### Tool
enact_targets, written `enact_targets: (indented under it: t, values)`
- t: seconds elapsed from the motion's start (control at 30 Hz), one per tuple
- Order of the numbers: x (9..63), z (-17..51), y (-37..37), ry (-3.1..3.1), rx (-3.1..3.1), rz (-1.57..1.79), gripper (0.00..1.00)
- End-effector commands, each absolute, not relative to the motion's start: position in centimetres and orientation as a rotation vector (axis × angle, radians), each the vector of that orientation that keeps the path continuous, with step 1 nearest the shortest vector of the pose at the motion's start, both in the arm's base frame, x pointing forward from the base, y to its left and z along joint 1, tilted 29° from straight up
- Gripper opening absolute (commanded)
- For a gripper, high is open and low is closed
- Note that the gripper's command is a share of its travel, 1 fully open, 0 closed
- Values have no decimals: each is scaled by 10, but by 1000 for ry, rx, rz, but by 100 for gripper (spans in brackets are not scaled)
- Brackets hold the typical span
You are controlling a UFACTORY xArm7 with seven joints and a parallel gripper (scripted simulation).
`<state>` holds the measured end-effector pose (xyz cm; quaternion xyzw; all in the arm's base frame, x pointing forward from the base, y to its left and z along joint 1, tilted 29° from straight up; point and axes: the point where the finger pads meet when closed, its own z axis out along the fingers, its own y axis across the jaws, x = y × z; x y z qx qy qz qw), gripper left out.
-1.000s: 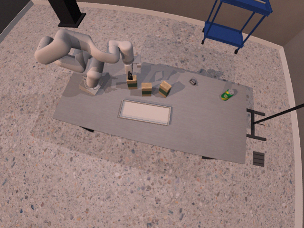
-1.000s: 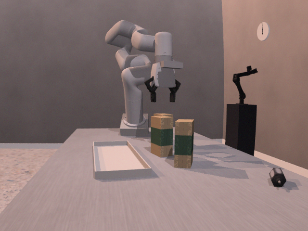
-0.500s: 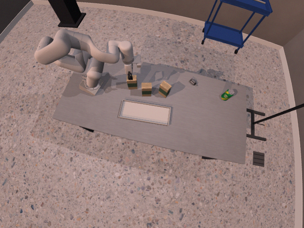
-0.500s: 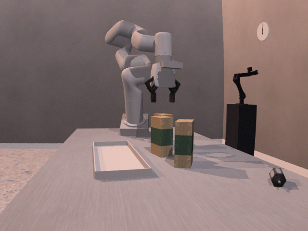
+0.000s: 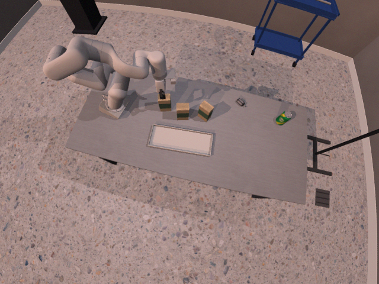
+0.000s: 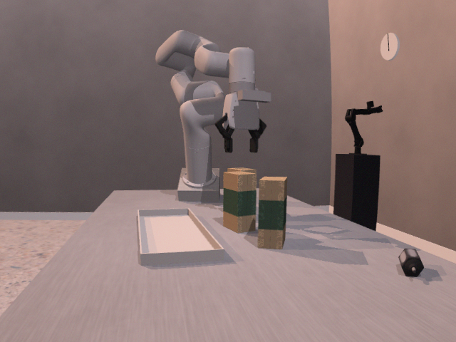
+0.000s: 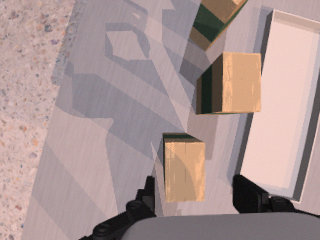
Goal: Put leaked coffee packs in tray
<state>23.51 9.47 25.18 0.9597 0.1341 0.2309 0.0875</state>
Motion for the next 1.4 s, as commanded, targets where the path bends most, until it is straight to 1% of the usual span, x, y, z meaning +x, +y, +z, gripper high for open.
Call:
enact_targets:
  t: [0.0, 0.4, 1.37]
  values:
    - [235, 253, 95, 400, 2857, 692, 87]
    - [252, 222, 92, 400, 2857, 692, 87]
    - [254, 221, 93, 400, 2857, 692, 87]
